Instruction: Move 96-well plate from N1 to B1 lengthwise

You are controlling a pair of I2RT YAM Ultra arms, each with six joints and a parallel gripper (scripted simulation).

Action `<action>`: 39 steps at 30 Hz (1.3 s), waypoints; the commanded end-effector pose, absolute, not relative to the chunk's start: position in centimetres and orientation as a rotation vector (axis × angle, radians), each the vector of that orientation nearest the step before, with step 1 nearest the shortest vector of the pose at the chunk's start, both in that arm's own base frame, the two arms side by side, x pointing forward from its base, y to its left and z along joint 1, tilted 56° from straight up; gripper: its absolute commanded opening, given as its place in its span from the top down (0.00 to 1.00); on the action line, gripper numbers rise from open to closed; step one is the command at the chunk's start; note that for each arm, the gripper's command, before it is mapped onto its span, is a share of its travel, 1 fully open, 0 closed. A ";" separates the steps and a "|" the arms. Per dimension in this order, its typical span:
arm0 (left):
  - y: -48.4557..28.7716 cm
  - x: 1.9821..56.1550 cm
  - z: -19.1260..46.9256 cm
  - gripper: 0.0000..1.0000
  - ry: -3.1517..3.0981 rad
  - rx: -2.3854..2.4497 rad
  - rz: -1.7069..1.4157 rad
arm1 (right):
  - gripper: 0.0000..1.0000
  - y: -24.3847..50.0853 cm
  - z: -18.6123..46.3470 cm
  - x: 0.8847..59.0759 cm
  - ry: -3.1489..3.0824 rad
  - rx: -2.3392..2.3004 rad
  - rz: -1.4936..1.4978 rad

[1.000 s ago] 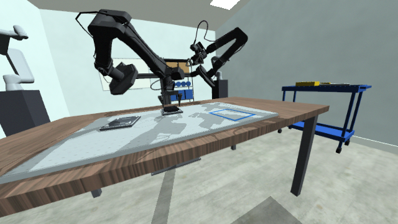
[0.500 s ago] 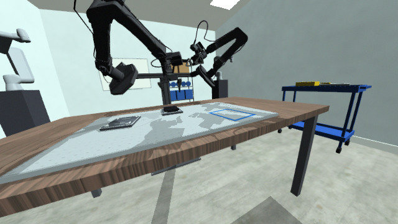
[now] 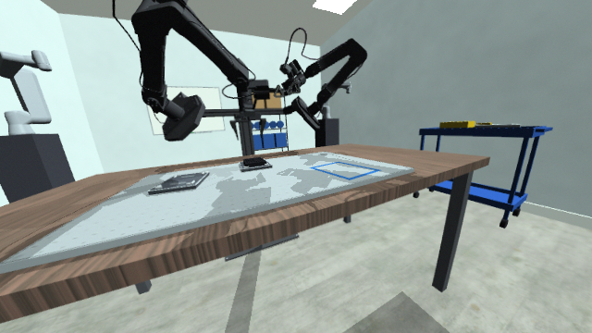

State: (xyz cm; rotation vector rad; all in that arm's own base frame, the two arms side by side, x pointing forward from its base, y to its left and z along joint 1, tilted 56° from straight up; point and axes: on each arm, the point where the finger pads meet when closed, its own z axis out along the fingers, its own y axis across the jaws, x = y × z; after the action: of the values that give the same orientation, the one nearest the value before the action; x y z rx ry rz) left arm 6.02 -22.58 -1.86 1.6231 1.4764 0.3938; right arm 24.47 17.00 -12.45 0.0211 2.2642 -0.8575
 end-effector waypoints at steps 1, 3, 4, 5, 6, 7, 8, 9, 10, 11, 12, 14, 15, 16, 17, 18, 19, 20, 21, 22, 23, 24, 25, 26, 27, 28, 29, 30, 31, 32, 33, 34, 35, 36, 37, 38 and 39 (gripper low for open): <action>-26.3 6.1 -3.1 0.00 1.488 1.657 0.350 | 0.00 16.6 -9.4 25.5 2.197 -0.020 -0.830; -27.3 6.8 -3.8 0.00 1.501 1.662 0.363 | 0.00 15.9 -8.3 25.7 2.179 -0.038 -0.831; -27.3 6.8 -3.8 0.00 1.501 1.662 0.363 | 0.00 15.9 -8.3 25.7 2.179 -0.038 -0.831; -28.3 7.9 -4.6 0.00 1.517 1.665 0.382 | 0.00 15.1 -6.9 25.8 2.160 -0.057 -0.834; -29.2 9.1 -5.4 0.00 1.534 1.665 0.401 | 0.00 14.2 -5.5 26.0 2.142 -0.074 -0.838; -30.1 9.9 -6.1 0.00 1.533 1.675 0.407 | 0.00 13.0 -4.8 25.9 2.128 -0.106 -0.866; -30.6 10.9 -6.7 0.00 1.543 1.672 0.419 | 0.00 12.3 -4.1 25.8 2.119 -0.125 -0.881; -30.9 12.0 -7.4 0.00 1.557 1.670 0.436 | 0.00 11.5 -3.4 25.8 2.111 -0.144 -0.894; -31.2 13.2 -8.1 0.00 1.570 1.667 0.453 | 0.00 10.8 -2.8 25.8 2.104 -0.164 -0.909; -31.3 14.3 -8.7 0.00 1.583 1.662 0.469 | 0.00 10.2 -2.2 25.8 2.098 -0.179 -0.918; -31.4 15.4 -9.4 0.00 1.596 1.658 0.484 | 0.00 9.6 -1.7 25.8 2.094 -0.196 -0.930; -31.4 17.3 -10.5 0.00 1.616 1.650 0.509 | 0.00 8.6 -0.7 25.8 2.087 -0.225 -0.948; -31.3 18.3 -11.0 0.00 1.626 1.646 0.521 | 0.00 8.1 -0.3 25.8 2.085 -0.242 -0.960; -31.2 19.2 -11.6 0.00 1.634 1.643 0.532 | 0.00 7.6 0.1 25.8 2.083 -0.257 -0.969; -31.1 20.1 -12.1 0.00 1.642 1.640 0.544 | 0.00 7.2 0.4 25.8 2.082 -0.274 -0.979; -30.9 20.9 -12.5 0.00 1.649 1.637 0.553 | 0.00 6.8 0.8 25.8 2.082 -0.288 -0.987; -30.8 21.6 -13.0 0.00 1.656 1.633 0.563 | 0.00 6.4 1.1 25.8 2.083 -0.305 -0.996; -30.8 21.6 -13.0 0.00 1.656 1.633 0.563 | 0.00 6.4 1.1 25.8 2.083 -0.305 -0.996; -30.8 21.6 -13.0 0.00 1.656 1.633 0.563 | 0.00 6.4 1.1 25.8 2.083 -0.305 -0.996; -30.6 22.4 -13.5 0.00 1.664 1.630 0.573 | 0.00 6.3 1.8 25.9 2.092 -0.299 -0.962; -30.3 23.1 -14.0 0.00 1.671 1.627 0.583 | 0.00 5.8 1.8 25.9 2.097 -0.328 -0.981; -30.1 23.8 -14.4 0.00 1.677 1.624 0.592 | 0.00 5.4 2.0 25.9 2.100 -0.346 -0.990; -29.8 24.4 -14.8 0.00 1.683 1.621 0.600 | 0.00 5.0 2.3 25.9 2.103 -0.365 -0.996; -29.6 24.9 -15.1 0.00 1.689 1.619 0.608 | 0.00 4.7 2.6 25.9 2.107 -0.381 -1.000; -29.3 25.4 -15.5 0.00 1.695 1.616 0.615 | 0.00 4.4 2.7 25.9 2.113 -0.400 -1.006; -29.1 25.9 -15.8 0.00 1.700 1.614 0.622 | 0.00 4.0 2.9 25.9 2.119 -0.418 -1.009; -28.8 26.3 -16.1 0.00 1.706 1.611 0.628 | 0.00 3.7 3.1 25.9 2.128 -0.438 -1.012; -28.6 26.7 -16.4 0.00 1.711 1.609 0.634 | 0.00 3.4 3.2 26.0 2.137 -0.456 -1.013; -28.4 27.0 -16.6 0.00 1.716 1.607 0.639 | 0.00 3.1 3.3 26.0 2.148 -0.475 -1.012; -28.2 27.3 -16.8 0.00 1.720 1.605 0.644 | 0.00 2.8 3.3 26.0 2.160 -0.491 -1.008; -28.0 27.5 -17.1 0.00 1.724 1.603 0.649 | 0.00 2.4 3.6 26.1 2.163 -0.488 -1.006; -27.8 27.7 -17.2 0.00 1.728 1.601 0.653 | 0.00 2.2 3.7 26.2 2.174 -0.501 -0.997; -27.6 28.0 -17.4 0.00 1.732 1.600 0.657 | 0.00 1.9 4.1 26.3 2.176 -0.495 -0.993; -27.5 28.2 -17.6 0.00 1.735 1.598 0.660 | 0.00 1.6 4.4 26.4 2.175 -0.486 -0.986; -27.5 28.2 -17.6 0.00 1.735 1.598 0.660 | 0.00 1.6 4.4 26.4 2.175 -0.486 -0.986; -27.5 28.2 -17.6 0.00 1.735 1.598 0.660 | 0.00 1.6 4.4 26.4 2.175 -0.486 -0.986; -27.3 28.3 -17.7 0.00 1.738 1.597 0.663 | 0.00 1.5 5.2 26.7 2.168 -0.474 -0.953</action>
State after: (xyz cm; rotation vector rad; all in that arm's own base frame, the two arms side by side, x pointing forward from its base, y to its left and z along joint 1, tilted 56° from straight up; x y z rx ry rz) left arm 27.88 -25.51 -17.70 1.5984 1.7750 0.7196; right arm 26.49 1.29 4.86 -0.3430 2.1768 -1.0412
